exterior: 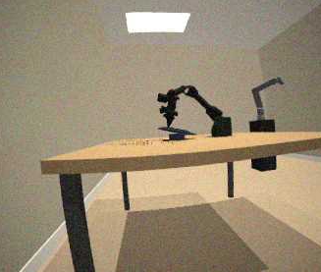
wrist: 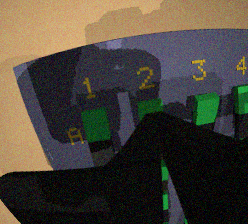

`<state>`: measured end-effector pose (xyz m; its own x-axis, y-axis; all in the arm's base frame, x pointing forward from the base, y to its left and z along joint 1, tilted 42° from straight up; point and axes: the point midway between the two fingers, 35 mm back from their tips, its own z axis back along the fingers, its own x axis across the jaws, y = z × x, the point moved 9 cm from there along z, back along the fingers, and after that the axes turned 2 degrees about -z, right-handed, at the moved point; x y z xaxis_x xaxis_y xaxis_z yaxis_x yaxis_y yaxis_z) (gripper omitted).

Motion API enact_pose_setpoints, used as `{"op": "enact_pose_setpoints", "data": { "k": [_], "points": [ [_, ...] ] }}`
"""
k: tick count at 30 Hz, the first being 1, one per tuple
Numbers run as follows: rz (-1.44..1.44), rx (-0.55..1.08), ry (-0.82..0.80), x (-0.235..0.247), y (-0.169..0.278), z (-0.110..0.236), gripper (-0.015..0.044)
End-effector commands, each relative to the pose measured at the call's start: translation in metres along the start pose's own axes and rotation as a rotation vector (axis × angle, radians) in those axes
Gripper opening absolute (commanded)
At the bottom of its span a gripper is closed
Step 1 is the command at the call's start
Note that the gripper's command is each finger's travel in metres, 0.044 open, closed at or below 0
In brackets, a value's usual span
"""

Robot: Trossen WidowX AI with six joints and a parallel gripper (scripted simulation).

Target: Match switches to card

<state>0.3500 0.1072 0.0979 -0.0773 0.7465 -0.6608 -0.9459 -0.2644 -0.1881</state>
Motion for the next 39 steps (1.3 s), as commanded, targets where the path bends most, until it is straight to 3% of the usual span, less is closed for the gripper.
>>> {"op": "enact_pose_setpoints", "data": {
  "k": [1,4,14,19,39],
  "points": [
    [-0.001,-0.016,-0.005,0.001,0.0,0.03,0.0],
    [0.001,-0.029,-0.008,0.001,0.004,0.062,0.0],
    [0.001,-0.029,-0.006,-0.031,0.003,0.062,0.0],
    [0.001,-0.004,-0.003,-0.031,-0.001,0.027,0.0],
    [0.0,-0.005,-0.002,-0.031,-0.002,0.004,0.0]
  ]
}}
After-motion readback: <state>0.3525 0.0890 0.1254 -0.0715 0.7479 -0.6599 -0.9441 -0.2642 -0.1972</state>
